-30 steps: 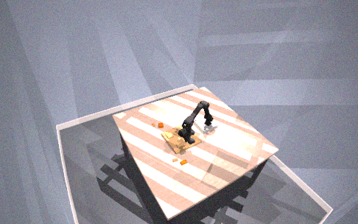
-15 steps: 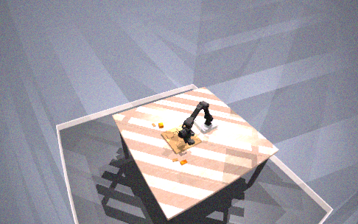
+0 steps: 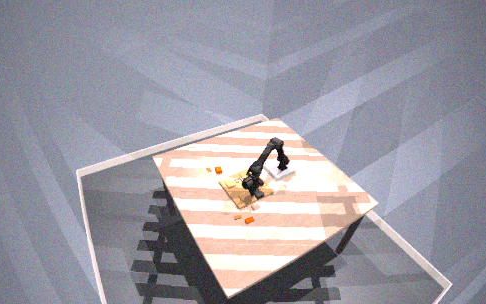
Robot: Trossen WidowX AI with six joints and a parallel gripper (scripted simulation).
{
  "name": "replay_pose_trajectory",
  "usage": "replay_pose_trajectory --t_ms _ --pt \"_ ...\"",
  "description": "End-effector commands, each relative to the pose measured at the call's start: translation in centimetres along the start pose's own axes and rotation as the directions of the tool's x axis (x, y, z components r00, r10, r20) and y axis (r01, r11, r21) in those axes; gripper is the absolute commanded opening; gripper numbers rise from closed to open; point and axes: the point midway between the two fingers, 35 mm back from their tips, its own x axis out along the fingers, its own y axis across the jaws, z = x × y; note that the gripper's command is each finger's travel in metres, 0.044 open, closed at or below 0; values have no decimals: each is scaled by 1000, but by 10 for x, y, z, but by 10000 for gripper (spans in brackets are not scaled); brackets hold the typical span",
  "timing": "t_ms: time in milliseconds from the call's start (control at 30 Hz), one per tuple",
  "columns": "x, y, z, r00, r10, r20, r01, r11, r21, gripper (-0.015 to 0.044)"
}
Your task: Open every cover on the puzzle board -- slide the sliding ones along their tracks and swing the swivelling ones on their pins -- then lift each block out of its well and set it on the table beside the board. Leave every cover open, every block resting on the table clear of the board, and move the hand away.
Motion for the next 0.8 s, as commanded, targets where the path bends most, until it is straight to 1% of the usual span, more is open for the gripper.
replay_pose_trajectory --t_ms 0,533,767 --pt "5 1 1 1000 3 1 -3 1000 -4 0" --pt "21 1 2 1000 3 2 -3 1000 -4 0" --pt "21 7 3 1000 4 2 -4 1000 -4 0"
